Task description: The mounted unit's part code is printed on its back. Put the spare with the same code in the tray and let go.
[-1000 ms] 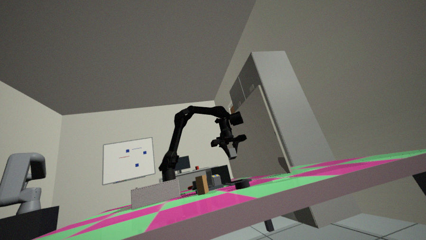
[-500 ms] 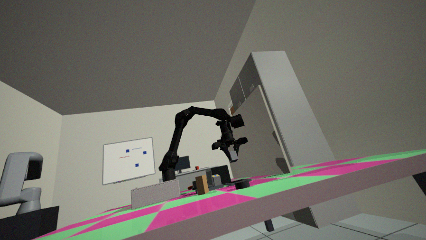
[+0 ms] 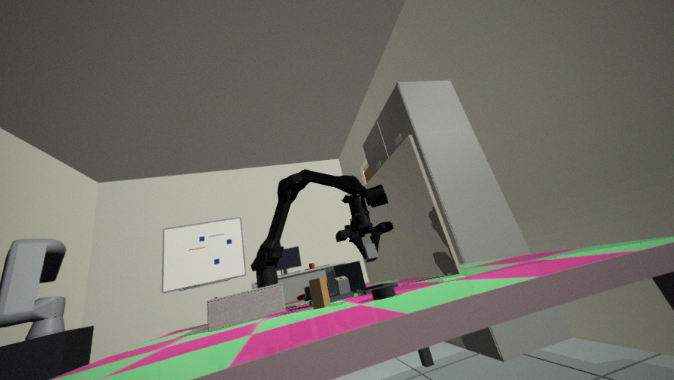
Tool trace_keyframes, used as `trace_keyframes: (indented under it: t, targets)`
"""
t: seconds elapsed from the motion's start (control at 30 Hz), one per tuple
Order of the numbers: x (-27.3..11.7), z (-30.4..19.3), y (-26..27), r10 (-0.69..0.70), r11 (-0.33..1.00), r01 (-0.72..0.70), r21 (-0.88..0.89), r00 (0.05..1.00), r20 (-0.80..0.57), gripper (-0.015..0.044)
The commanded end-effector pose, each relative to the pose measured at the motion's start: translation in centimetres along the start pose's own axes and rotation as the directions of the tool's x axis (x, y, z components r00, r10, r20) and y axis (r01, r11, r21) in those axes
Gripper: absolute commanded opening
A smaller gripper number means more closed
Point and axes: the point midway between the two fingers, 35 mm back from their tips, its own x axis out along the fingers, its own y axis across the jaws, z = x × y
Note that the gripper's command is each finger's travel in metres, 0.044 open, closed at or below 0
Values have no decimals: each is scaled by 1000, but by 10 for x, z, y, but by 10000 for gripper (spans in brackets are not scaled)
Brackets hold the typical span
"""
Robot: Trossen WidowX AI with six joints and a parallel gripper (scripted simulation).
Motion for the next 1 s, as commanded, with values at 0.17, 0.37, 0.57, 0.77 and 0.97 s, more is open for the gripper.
trace_keyframes:
  t: [0.17,0.37,0.57,0.77,0.97]
  targets:
    - [9,0,0,0,1000,0,-5,1000,-2,0]
    - [15,0,0,0,1000,0,-5,1000,-2,0]
    - [21,0,0,0,1000,0,-5,1000,-2,0]
    - [27,0,1,0,1000,0,-5,1000,-2,0]
    - [33,0,1,0,1000,0,-5,1000,-2,0]
